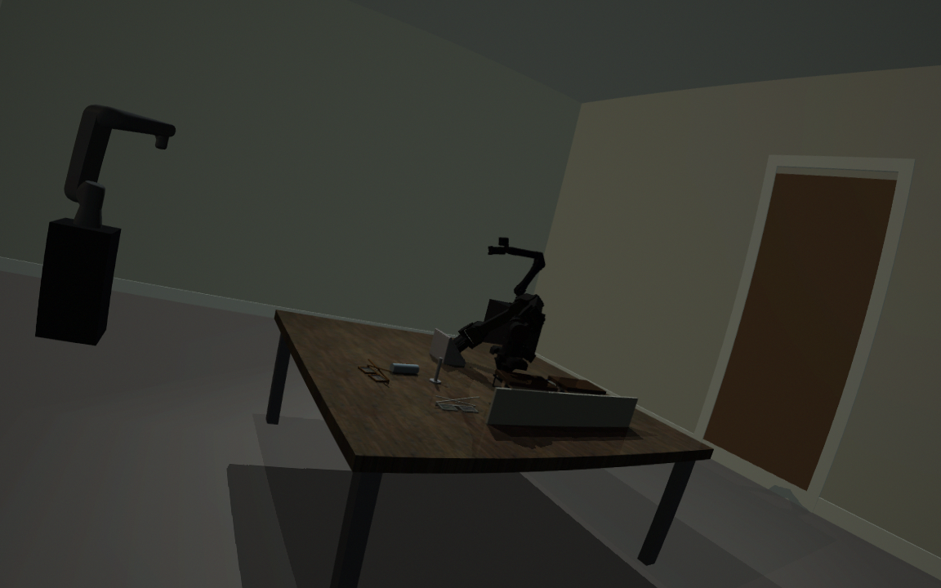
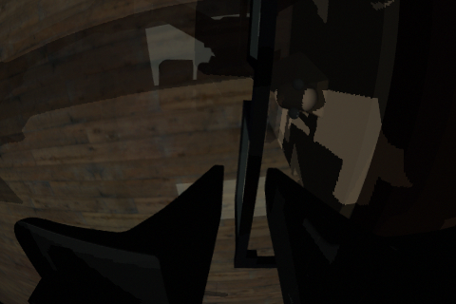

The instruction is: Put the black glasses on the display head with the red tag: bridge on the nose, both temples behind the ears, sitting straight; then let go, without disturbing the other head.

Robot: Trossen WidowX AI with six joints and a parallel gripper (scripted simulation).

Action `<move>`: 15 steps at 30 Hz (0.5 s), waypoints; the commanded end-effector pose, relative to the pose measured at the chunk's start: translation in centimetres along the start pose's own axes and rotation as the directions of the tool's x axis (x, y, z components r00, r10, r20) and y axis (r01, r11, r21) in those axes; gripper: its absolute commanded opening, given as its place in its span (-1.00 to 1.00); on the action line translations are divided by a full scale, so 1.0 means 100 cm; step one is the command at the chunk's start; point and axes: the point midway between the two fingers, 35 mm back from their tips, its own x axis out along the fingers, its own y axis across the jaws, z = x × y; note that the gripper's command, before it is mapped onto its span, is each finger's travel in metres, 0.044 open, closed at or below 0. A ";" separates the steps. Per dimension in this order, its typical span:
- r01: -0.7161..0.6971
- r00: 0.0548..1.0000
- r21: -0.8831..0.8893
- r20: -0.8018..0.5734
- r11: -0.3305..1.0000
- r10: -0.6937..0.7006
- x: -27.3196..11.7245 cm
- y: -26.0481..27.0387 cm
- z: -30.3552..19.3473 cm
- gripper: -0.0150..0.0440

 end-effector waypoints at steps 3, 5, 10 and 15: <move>0.000 1.000 0.000 0.000 1.000 0.000 0.000 0.000 0.000 -0.13; -0.001 1.000 0.001 0.000 1.000 0.001 -0.006 0.000 0.000 -0.13; -0.006 1.000 0.005 0.000 1.000 0.006 -0.033 0.002 0.000 -0.13; -0.006 1.000 0.005 0.000 1.000 0.006 -0.033 0.003 0.000 -0.13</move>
